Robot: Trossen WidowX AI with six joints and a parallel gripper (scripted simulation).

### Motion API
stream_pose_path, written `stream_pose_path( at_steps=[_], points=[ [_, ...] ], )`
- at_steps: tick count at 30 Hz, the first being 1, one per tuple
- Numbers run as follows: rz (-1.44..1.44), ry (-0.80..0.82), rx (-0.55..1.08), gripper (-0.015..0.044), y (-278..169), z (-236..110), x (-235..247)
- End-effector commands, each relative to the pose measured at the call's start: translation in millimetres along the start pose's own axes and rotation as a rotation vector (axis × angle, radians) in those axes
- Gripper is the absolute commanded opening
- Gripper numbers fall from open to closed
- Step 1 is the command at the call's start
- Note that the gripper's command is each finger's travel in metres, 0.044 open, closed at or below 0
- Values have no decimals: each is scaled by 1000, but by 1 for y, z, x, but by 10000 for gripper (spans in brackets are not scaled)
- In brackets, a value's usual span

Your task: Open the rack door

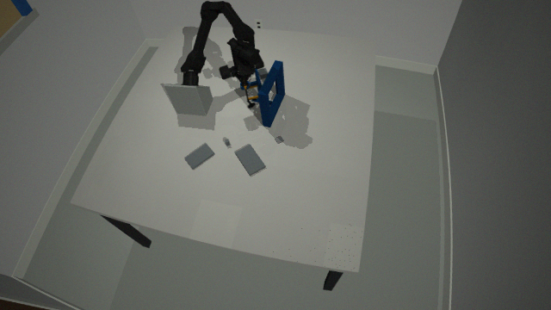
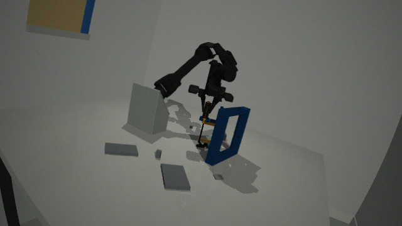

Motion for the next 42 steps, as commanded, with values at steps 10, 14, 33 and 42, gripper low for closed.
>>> stream_pose_path(
  at_steps=[10, 14, 33, 42],
  points=[
    [-220, 0, -7, 24, 3, 1, -24],
    [-276, -1, -7, 24, 5, 0, -31],
    [-549, -3, -8, 24, 20, 0, -66],
    [-683, -5, -8, 24, 31, 0, -81]
  ],
)
Point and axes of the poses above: the point midway between the two fingers, 35 mm back from their tips, its own z axis out along the fingers, its own x axis across the jaws, y = z × x, the point moved 10 cm from there along -z, back along the fingers, and after that the axes turned 11 degrees about -z, right-handed, at the moved point
